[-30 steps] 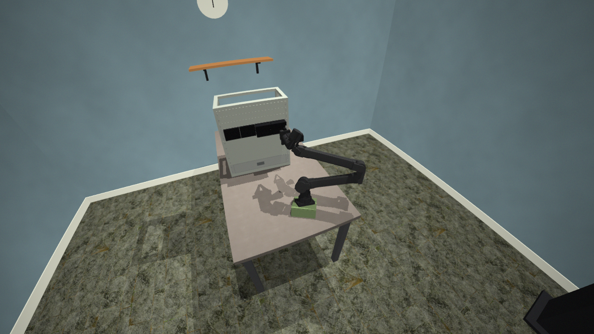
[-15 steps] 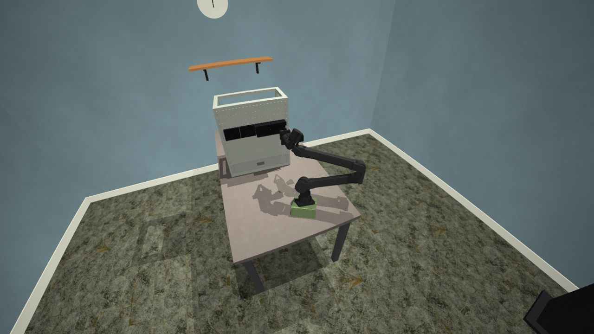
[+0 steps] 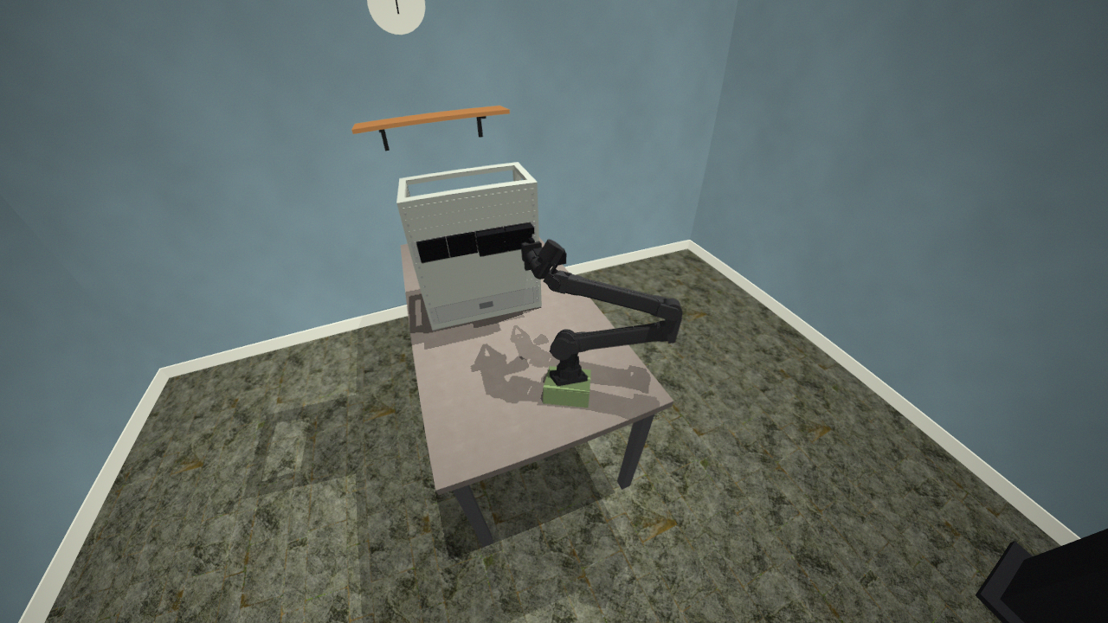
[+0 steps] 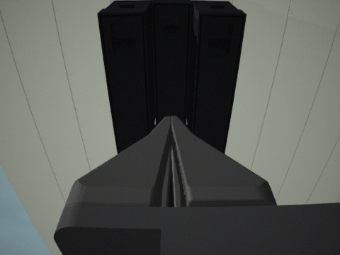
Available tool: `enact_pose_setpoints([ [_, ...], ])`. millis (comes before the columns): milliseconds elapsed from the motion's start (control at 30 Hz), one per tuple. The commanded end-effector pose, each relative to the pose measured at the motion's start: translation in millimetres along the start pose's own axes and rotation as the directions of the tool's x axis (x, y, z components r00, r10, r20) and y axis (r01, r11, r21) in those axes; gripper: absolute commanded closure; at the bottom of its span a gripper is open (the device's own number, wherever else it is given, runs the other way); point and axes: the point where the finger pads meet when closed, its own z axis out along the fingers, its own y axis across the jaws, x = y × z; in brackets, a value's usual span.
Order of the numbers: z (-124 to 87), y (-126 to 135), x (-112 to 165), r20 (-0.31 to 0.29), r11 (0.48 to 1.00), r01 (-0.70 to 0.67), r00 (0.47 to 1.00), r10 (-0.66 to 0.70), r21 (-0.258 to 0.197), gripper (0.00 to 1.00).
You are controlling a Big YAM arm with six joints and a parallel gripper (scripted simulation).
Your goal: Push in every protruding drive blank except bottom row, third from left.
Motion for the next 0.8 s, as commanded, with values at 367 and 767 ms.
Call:
enact_pose_setpoints([
  [367, -5.8, 25.4, 39.7, -0.003, 1.000, -0.021, 1.000, 0.021, -0.016, 1.00],
  [767, -14.9, 46.7, 87.8, 0.004, 0.999, -0.047, 0.999, 0.047, -0.016, 1.00],
])
